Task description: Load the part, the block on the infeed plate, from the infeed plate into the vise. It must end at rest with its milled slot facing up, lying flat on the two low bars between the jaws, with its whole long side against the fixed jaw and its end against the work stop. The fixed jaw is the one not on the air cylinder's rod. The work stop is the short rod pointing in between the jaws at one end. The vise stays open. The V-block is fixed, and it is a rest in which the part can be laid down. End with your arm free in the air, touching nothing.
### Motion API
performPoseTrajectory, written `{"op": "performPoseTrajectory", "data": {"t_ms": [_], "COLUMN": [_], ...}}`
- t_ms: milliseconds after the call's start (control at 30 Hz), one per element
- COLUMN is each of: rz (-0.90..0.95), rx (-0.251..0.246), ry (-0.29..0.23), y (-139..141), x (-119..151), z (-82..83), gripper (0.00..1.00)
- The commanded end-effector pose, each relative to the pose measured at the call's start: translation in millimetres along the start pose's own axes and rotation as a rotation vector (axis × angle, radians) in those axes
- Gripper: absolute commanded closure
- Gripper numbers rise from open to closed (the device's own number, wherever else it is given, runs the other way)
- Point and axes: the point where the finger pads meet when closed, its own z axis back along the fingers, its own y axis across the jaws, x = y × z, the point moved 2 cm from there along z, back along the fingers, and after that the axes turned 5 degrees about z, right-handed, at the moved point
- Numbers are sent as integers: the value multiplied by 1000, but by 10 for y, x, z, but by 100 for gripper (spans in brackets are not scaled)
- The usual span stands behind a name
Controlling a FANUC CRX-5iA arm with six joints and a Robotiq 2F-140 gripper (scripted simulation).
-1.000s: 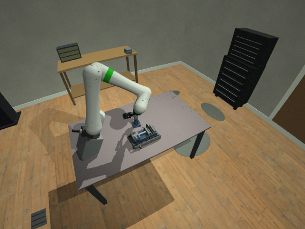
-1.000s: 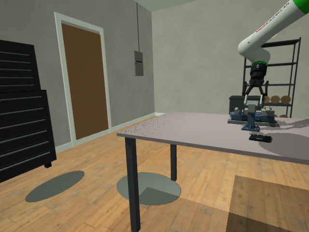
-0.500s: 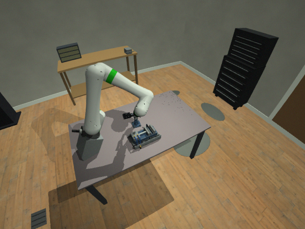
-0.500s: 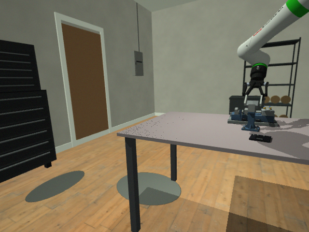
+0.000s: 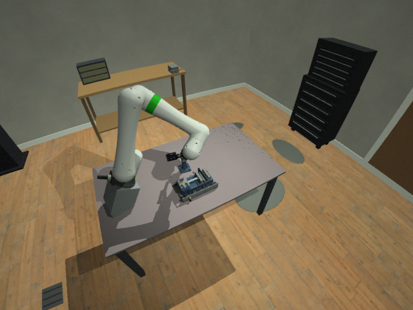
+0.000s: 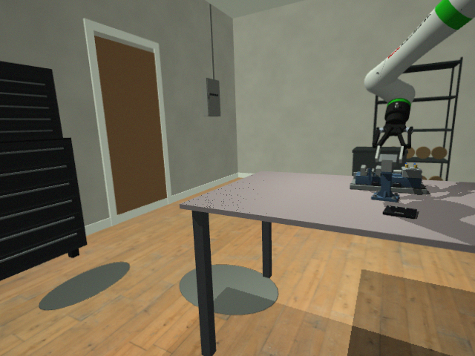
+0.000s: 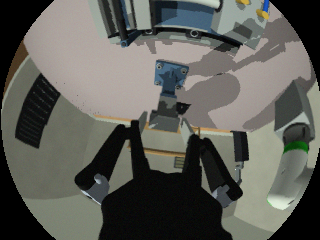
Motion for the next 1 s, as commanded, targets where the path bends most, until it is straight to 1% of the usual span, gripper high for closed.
{"op": "performPoseTrajectory", "data": {"t_ms": [0,967], "rz": [0,0], "rx": [-1,-2], "ry": [-4,-13], "y": [-1,-2], "x": [-2,-6], "z": [2,3], "gripper": [49,49]}}
